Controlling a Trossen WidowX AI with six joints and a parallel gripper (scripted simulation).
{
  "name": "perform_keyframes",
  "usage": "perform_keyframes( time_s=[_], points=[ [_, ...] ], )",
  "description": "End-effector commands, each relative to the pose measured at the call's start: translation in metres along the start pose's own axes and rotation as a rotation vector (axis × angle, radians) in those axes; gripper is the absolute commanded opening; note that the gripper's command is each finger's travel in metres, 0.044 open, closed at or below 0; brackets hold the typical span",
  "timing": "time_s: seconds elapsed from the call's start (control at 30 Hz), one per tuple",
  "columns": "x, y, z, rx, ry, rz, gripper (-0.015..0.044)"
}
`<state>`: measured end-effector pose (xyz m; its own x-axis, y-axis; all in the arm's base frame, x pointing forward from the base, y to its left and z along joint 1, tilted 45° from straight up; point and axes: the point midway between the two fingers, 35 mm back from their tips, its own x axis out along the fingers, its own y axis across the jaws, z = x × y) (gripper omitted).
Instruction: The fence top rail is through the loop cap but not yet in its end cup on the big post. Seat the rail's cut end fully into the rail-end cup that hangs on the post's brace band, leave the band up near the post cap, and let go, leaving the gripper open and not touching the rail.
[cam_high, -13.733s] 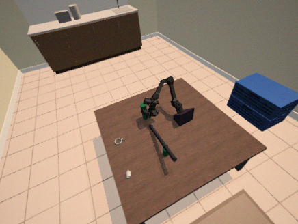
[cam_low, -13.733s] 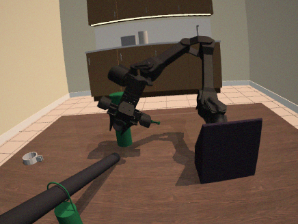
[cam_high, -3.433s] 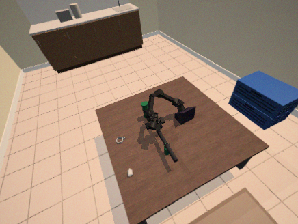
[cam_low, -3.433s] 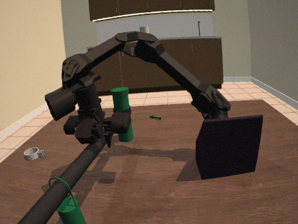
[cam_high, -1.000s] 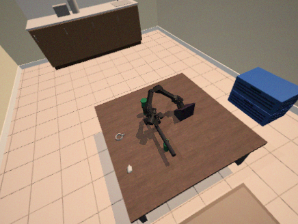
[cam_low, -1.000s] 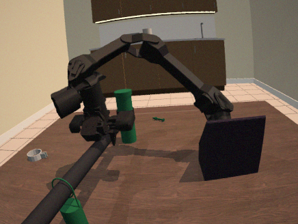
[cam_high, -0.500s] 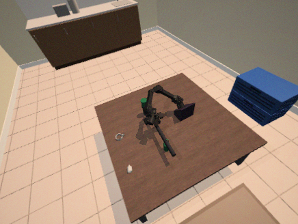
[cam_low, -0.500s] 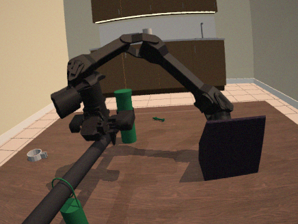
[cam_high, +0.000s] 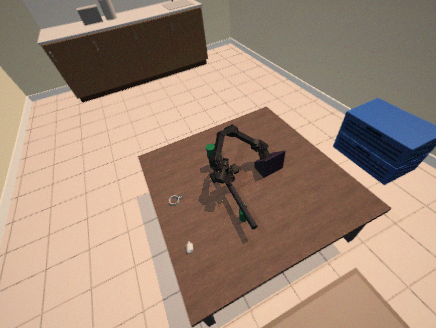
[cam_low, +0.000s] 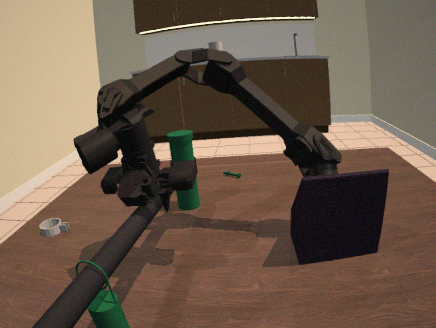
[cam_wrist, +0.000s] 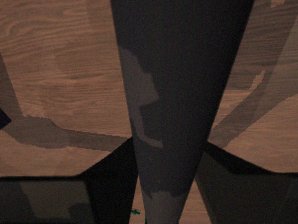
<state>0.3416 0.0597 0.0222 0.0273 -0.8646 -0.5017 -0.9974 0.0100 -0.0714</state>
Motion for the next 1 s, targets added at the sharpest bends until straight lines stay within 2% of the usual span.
perform_keyframes(
  time_s=[0.0, 0.97],
  points=[
    [-0.0050, -0.0006, -0.0009, 0.001, 0.005, -0.012, 0.0000],
    [-0.0006, -0.0002, -0.0038, 0.000, 0.007, 0.002, 0.0000]
  ],
)
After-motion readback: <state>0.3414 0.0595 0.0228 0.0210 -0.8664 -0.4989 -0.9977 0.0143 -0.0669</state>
